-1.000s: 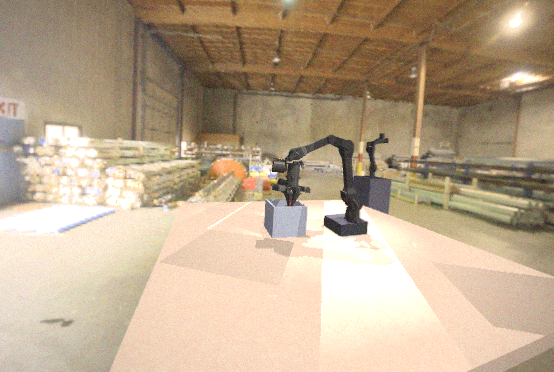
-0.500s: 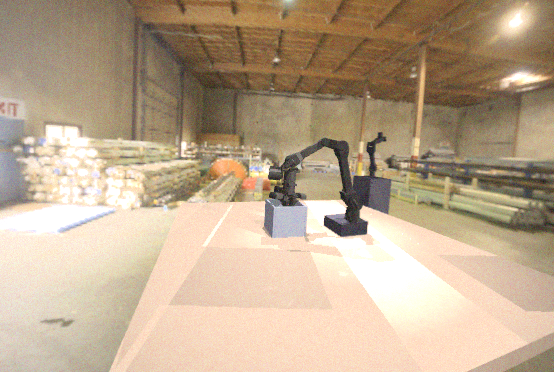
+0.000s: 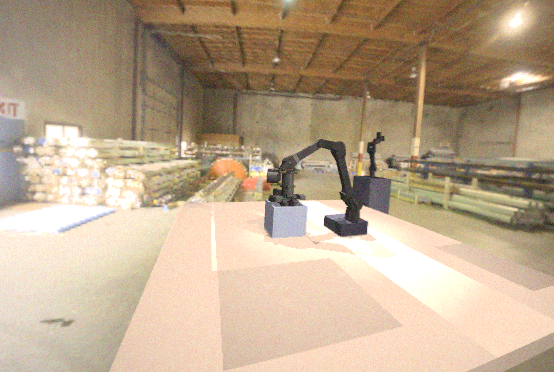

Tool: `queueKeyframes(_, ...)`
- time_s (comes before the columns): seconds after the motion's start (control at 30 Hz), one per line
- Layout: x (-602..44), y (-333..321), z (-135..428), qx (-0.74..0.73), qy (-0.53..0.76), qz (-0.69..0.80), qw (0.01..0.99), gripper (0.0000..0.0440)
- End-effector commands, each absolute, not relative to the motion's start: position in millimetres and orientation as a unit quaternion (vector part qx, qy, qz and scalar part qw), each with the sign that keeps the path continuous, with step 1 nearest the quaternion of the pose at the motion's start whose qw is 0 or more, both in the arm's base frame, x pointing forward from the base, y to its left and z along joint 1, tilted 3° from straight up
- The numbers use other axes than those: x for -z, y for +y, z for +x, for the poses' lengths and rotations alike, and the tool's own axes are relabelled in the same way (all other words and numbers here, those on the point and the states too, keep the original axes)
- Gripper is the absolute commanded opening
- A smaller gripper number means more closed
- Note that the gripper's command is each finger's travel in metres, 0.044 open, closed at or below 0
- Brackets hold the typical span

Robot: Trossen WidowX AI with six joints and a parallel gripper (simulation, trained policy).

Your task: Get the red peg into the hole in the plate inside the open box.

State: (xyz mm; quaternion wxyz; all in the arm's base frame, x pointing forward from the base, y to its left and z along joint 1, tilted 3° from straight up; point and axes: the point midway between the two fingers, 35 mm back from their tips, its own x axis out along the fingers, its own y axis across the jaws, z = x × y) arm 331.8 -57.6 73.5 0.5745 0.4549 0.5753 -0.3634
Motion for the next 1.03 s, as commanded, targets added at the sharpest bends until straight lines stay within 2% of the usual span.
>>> queueKeyframes(0.0, -79.4, -60.6, 334.9, 0.357, 0.575, 0.464, 0.572, 0.0111)
queueKeyframes(0.2, -99.0, -63.4, 342.8, 0.335, 0.571, 0.494, 0.564, 0.0151)
queueKeyframes(1.0, -152.3, -78.7, 366.9, 0.25, 0.556, 0.571, 0.55, 0.0251)
